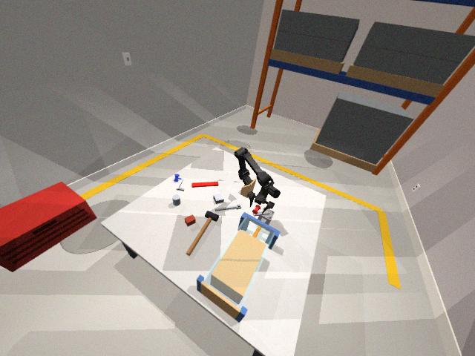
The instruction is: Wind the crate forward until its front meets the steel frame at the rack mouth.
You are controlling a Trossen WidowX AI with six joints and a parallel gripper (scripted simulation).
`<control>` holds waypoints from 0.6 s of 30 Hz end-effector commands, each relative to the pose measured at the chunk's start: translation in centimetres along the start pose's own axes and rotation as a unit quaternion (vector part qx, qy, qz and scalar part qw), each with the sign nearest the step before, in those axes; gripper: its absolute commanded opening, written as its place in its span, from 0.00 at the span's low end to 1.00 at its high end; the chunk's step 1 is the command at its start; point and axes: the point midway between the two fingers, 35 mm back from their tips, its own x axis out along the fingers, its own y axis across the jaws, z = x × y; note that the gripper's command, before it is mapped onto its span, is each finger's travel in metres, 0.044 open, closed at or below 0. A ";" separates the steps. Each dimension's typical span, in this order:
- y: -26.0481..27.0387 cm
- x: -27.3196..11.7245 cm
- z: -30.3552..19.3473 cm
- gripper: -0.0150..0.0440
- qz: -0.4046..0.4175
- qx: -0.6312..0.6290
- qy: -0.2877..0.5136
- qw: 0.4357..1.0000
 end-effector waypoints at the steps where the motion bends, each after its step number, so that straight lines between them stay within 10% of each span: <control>1: -0.1 0.7 -0.4 1.00 -0.002 -0.002 -0.001 1.000; 18: -0.2 2.2 -1.2 0.91 -0.003 -0.001 0.001 1.000</control>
